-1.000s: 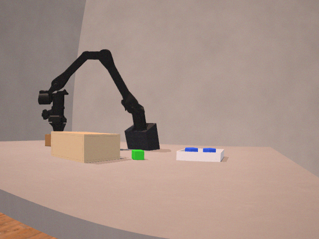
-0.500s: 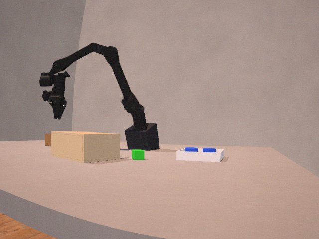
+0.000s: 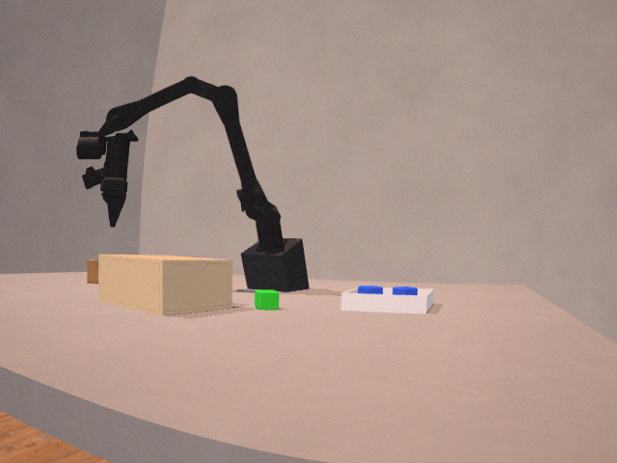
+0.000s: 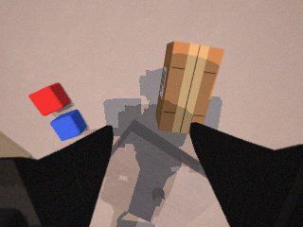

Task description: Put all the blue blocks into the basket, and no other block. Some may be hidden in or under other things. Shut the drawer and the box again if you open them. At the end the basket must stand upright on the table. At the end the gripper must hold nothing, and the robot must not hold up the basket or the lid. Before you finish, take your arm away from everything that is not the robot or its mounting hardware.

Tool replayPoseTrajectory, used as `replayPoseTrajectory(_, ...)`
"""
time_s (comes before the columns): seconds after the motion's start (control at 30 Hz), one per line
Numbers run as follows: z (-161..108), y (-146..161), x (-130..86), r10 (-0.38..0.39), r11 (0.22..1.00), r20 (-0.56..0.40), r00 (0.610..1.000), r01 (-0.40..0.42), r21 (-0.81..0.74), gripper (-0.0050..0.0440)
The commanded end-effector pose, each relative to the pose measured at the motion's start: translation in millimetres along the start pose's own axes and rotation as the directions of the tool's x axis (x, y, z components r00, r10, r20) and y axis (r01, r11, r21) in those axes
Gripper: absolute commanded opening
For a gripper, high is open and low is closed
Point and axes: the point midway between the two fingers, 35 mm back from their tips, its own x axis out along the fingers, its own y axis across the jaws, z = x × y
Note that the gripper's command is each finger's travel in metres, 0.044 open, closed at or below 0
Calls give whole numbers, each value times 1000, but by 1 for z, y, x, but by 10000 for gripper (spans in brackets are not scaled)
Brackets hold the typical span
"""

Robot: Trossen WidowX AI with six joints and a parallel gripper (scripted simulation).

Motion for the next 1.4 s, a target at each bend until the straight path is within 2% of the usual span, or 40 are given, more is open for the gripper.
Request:
replayPoseTrajectory(0.0,-10,29,-1,-7,993,1,1000,7,-118,265)
replayPoseTrajectory(0.1,-17,52,-1,-7,993,1,1000,7,-120,265)
replayPoseTrajectory(0.13,-20,62,-1,-7,983,1,1000,7,-186,265)
replayPoseTrajectory(0.2,-26,76,-1,-7,982,1,1000,7,-187,265)
replayPoseTrajectory(0.23,-30,85,-1,-7,968,1,1000,7,-252,265)
replayPoseTrajectory(0.4,-49,119,-1,-7,947,1,1000,7,-320,265)
replayPoseTrajectory(0.53,-49,119,-1,-7,947,1,1000,7,-320,265)
replayPoseTrajectory(0.97,-49,119,86,-7,947,1,1000,7,-320,265)
replayPoseTrajectory(1.03,-49,119,86,-7,947,1,1000,7,-320,265)
replayPoseTrajectory(1.1,-49,119,99,-7,947,1,1000,7,-320,265)
replayPoseTrajectory(1.37,-49,119,100,-7,947,1,1000,7,-320,265)
